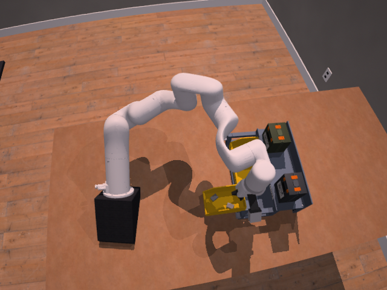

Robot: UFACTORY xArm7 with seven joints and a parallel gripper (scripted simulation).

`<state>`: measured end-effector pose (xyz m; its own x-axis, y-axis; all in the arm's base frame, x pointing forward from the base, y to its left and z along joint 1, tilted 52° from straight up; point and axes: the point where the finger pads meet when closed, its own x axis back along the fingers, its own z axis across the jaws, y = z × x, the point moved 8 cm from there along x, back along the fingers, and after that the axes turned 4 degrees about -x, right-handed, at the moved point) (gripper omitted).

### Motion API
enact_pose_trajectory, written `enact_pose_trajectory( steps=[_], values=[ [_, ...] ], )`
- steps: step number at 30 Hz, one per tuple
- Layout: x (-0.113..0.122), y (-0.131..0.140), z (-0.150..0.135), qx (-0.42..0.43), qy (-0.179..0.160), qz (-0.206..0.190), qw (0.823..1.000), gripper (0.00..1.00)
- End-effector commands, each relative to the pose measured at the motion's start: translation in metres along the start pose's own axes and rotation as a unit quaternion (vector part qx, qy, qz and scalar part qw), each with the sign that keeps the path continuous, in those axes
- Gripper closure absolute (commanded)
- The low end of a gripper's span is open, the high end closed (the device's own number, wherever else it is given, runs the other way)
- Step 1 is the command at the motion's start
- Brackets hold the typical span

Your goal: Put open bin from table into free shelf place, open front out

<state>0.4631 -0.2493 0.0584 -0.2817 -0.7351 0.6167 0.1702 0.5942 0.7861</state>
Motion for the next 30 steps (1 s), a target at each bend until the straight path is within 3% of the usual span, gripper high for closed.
enact_pose_trajectory(
  steps=[1,3,15,20,30],
  values=[
    [0.020,-0.001,0.000,0.000,-0.003,0.002,1.000,0.67],
    [0.032,0.000,0.000,0.000,-0.003,0.002,1.000,0.67],
    [0.032,0.000,0.000,0.000,-0.003,0.002,1.000,0.67],
    [0.076,0.000,0.000,0.000,-0.003,0.002,1.000,0.67],
    [0.076,0.000,0.000,0.000,-0.003,0.002,1.000,0.67]
  ],
)
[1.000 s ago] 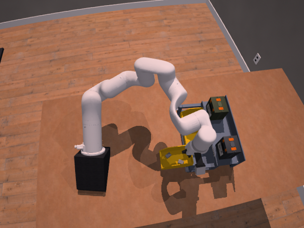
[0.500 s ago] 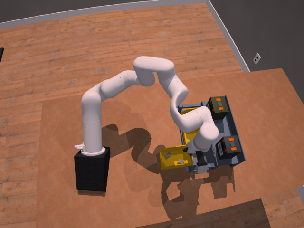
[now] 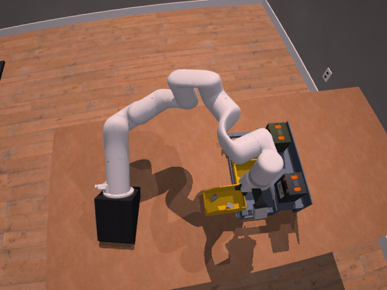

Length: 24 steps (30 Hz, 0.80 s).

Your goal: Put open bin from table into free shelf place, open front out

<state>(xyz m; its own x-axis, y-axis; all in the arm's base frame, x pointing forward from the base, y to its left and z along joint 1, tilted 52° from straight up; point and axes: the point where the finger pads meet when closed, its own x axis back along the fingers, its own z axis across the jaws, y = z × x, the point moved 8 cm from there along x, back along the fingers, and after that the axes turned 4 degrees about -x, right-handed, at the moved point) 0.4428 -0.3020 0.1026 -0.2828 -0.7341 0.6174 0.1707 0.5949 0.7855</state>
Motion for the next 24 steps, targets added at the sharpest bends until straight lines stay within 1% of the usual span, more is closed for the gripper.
enact_pose_trajectory(
  steps=[1,19,24],
  values=[
    [0.005,0.000,0.000,0.000,-0.002,0.001,1.000,0.67],
    [0.003,0.000,0.000,0.000,-0.002,0.001,1.000,0.67],
    [-0.008,-0.003,0.049,0.000,-0.002,0.001,1.000,0.67]
  ],
)
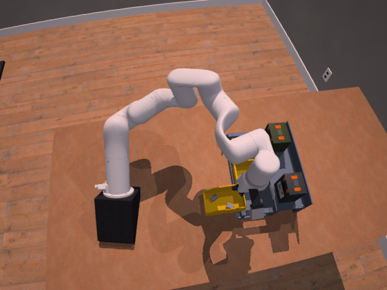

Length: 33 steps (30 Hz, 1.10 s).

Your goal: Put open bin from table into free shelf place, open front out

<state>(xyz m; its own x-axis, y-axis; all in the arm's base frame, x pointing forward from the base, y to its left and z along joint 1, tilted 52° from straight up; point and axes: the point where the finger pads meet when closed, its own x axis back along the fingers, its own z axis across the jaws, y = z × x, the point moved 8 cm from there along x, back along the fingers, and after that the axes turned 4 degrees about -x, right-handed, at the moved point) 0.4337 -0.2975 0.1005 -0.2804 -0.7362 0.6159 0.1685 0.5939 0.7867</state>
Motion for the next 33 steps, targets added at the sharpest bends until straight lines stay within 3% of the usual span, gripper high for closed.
enact_pose_trajectory(
  steps=[1,12,17,29,33],
  values=[
    [-0.006,-0.003,0.038,-0.001,-0.003,0.002,1.000,0.67],
    [-0.006,-0.003,0.038,-0.001,-0.003,0.002,1.000,0.67],
    [-0.017,-0.006,0.086,-0.001,-0.003,0.002,1.000,0.67],
    [-0.017,-0.006,0.086,-0.001,-0.003,0.002,1.000,0.67],
    [-0.027,-0.009,0.127,-0.001,-0.003,0.002,1.000,0.67]
  ],
)
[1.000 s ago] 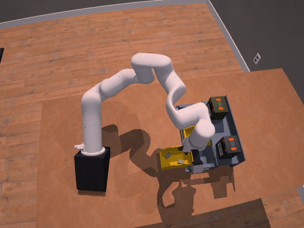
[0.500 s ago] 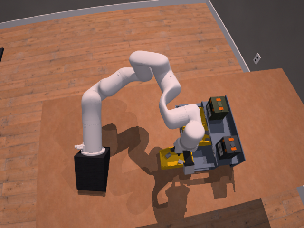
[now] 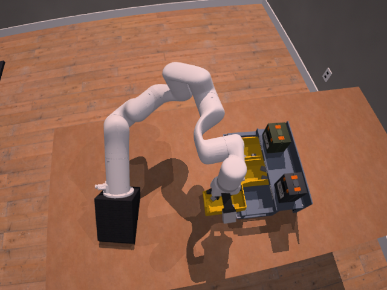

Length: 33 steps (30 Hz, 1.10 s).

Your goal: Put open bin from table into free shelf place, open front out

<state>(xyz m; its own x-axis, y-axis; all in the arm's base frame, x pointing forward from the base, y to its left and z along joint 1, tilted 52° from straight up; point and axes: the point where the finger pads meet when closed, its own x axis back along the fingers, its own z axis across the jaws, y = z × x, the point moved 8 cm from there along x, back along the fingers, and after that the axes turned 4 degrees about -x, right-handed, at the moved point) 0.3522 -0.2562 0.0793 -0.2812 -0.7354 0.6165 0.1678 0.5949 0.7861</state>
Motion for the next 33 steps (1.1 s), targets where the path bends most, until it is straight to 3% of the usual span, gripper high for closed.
enact_pose_trajectory(
  steps=[1,13,18,33],
  values=[
    [-0.008,-0.003,0.047,-0.001,-0.003,0.002,1.000,0.67],
    [-0.008,-0.003,0.047,-0.001,-0.003,0.002,1.000,0.67],
    [-0.016,-0.006,0.080,-0.001,-0.002,0.002,1.000,0.67],
    [-0.015,-0.005,0.074,-0.001,-0.002,0.002,1.000,0.67]
  ],
)
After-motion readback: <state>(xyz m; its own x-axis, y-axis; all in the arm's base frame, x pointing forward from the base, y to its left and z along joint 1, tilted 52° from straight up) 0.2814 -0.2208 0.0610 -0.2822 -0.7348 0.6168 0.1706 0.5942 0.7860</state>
